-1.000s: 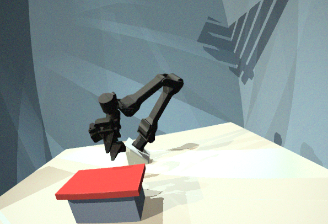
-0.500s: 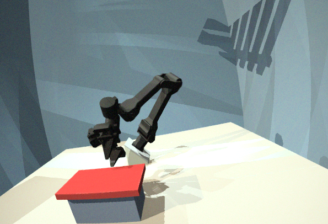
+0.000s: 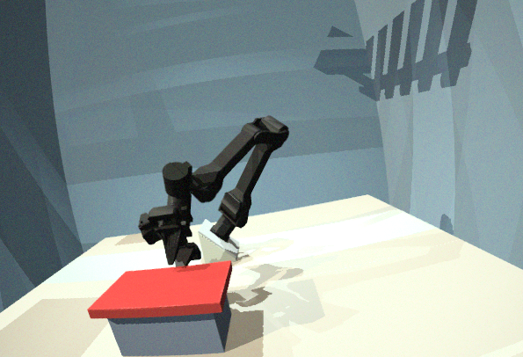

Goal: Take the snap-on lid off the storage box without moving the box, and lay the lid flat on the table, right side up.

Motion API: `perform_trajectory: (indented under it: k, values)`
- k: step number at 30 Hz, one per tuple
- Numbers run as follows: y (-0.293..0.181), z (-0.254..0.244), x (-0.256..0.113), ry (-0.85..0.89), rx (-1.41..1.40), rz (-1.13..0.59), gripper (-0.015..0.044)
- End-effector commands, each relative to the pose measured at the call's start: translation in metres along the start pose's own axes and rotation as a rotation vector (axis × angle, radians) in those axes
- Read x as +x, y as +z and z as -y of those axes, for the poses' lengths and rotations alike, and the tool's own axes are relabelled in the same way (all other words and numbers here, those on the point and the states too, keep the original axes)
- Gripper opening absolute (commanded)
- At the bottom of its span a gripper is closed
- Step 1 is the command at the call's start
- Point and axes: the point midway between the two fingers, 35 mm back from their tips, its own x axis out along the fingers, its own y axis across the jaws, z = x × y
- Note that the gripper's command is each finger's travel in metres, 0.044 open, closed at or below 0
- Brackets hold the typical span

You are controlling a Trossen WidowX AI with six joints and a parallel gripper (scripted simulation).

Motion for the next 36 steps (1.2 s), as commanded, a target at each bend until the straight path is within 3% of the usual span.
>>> perform_trajectory:
  k: [1,4,7,17,21,36]
  values:
    - [-0.0001,0.0009,0.0062,0.001,0.007,0.001,0.0235]
    - [-0.0004,0.0010,0.0076,0.001,0.007,0.000,0.0235]
    - [-0.0004,0.0010,0.0076,0.001,0.007,0.000,0.0156]
    - [-0.0004,0.0010,0.0076,0.001,0.007,0.000,0.0090]
    - [-0.0004,0.0010,0.0076,0.001,0.007,0.000,0.0000]
    - [-0.0008,-0.0019,0.0056,0.003,0.002,-0.001,0.0000]
